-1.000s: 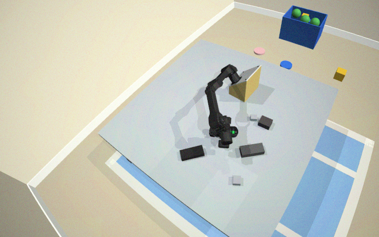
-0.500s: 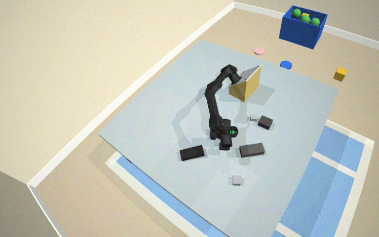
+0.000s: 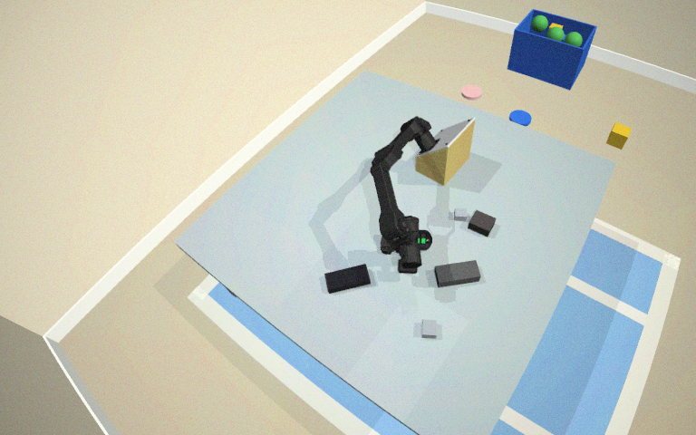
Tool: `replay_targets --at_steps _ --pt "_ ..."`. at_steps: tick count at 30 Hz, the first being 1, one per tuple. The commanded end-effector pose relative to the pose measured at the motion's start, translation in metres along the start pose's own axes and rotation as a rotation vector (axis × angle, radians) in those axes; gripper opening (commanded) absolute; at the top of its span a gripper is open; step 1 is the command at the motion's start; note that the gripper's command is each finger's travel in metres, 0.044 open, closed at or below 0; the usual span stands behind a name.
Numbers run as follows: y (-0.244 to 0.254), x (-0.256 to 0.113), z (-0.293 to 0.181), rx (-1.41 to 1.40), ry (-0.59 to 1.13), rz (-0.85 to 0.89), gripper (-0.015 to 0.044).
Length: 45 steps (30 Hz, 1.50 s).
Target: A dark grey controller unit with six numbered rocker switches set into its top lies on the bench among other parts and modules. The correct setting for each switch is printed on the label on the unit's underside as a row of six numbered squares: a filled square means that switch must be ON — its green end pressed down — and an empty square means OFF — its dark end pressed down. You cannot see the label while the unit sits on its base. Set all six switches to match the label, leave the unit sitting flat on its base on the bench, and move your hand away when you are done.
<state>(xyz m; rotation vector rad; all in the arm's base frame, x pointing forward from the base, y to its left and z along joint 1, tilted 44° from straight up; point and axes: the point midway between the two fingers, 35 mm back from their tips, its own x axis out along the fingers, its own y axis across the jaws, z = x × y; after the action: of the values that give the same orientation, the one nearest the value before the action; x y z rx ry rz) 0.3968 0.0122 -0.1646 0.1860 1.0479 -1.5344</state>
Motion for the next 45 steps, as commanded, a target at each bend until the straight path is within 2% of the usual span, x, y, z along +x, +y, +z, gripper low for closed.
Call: replay_targets --at_steps 1,10,17,34,36,39,45 --pt "-0.002 0.0 0.001 -0.004 -0.006 0.001 0.0" --pt "-0.011 0.002 0.001 -0.004 -0.006 0.0 0.0" --pt "-0.005 -0.05 0.001 0.022 0.005 0.027 0.0" --pt "-0.012 -0.045 0.002 0.018 -0.001 0.025 0.0" --pt "-0.013 -0.056 0.003 0.016 0.025 0.032 0.0053" --pt "-0.02 -0.091 0.005 0.009 0.112 0.055 0.0131" --pt "-0.021 -0.094 0.005 0.008 0.118 0.057 0.0289"
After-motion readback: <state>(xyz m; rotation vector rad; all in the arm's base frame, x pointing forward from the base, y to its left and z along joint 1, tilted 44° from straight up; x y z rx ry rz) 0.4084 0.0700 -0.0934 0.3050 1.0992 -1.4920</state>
